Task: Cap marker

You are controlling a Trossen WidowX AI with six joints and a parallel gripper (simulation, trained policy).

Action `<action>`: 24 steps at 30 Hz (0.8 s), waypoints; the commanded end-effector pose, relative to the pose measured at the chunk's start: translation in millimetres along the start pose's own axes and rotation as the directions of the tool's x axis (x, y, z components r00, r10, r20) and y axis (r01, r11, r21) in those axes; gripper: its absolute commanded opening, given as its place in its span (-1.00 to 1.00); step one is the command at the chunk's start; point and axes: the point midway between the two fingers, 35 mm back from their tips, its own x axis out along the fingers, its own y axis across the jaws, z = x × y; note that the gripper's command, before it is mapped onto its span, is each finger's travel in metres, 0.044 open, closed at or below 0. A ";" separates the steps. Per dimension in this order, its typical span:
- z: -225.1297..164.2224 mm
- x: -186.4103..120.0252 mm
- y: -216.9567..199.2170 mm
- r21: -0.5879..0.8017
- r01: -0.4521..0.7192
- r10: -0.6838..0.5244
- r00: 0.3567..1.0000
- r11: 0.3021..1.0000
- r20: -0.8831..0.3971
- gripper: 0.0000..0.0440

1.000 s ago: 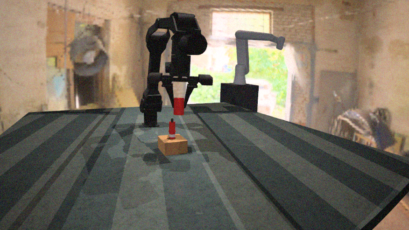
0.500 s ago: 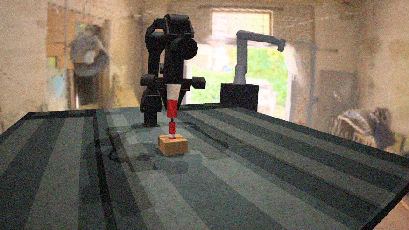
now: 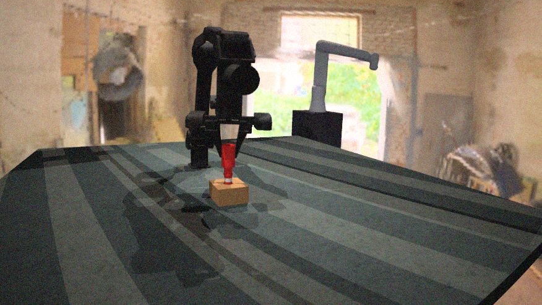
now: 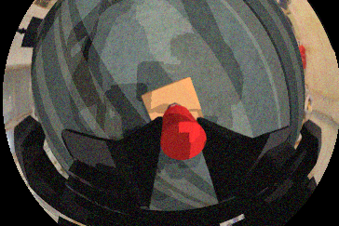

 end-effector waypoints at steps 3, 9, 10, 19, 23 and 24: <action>1.5 20.9 1.0 -0.018 -0.003 0.003 0.999 1.000 0.040 -1.00; 0.1 32.6 0.9 -0.047 -0.004 0.006 0.999 0.999 0.039 -0.98; 0.0 34.4 0.8 -0.052 -0.005 0.007 0.999 0.999 0.038 -0.98; -1.0 45.9 2.8 -0.088 -0.014 0.017 0.999 0.996 0.035 -0.81; -1.3 48.6 4.2 -0.102 -0.019 0.022 0.999 0.995 0.032 -0.79; -1.4 49.0 4.5 -0.104 -0.020 0.023 0.999 0.994 0.031 -0.78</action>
